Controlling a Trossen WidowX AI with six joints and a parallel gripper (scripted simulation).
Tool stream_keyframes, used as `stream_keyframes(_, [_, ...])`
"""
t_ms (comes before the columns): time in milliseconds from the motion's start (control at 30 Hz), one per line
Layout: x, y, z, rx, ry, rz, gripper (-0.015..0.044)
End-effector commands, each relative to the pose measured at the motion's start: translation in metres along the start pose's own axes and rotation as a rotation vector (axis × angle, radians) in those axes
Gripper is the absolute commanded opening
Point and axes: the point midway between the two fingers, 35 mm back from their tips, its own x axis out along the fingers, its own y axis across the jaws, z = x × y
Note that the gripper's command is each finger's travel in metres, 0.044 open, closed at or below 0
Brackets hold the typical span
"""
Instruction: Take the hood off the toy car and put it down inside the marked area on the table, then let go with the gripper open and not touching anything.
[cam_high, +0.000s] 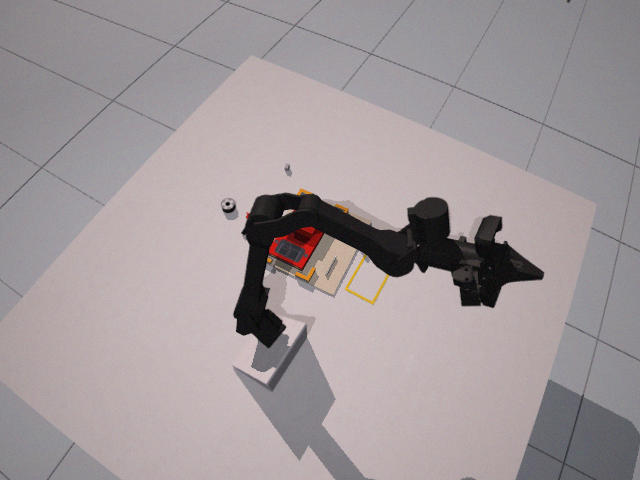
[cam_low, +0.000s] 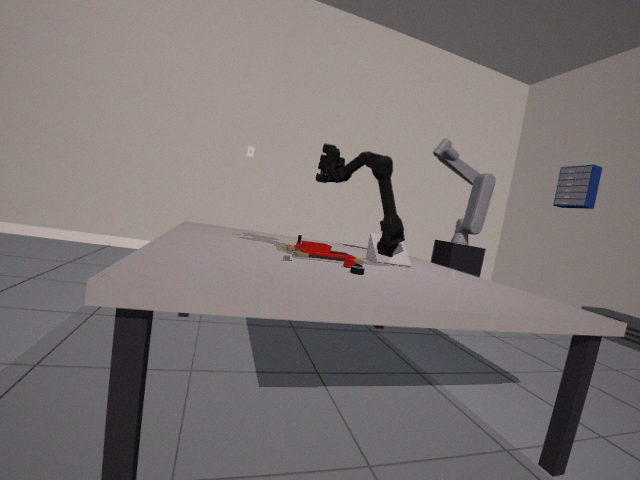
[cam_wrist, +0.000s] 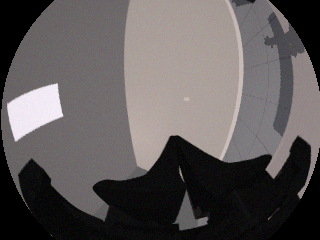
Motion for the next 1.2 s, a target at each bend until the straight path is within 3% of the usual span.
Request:
stream_keyframes(0, [-0.001, -0.001, -0.002, -0.01, 0.006, -0.005, 0.0026])
stream_keyframes(233, [-0.036, -0.023, -0.071, -0.401, 0.256, -0.169, 0.021])
stream_keyframes(533, [-0.119, -0.058, -0.144, -0.917, 0.682, -0.307, 0.044])
stream_keyframes(833, [-0.228, -0.084, -0.181, -1.337, 1.171, -0.333, 0.044])
stream_keyframes(1167, [-0.363, -0.091, -0.181, -1.643, 1.768, -0.236, 0.044])
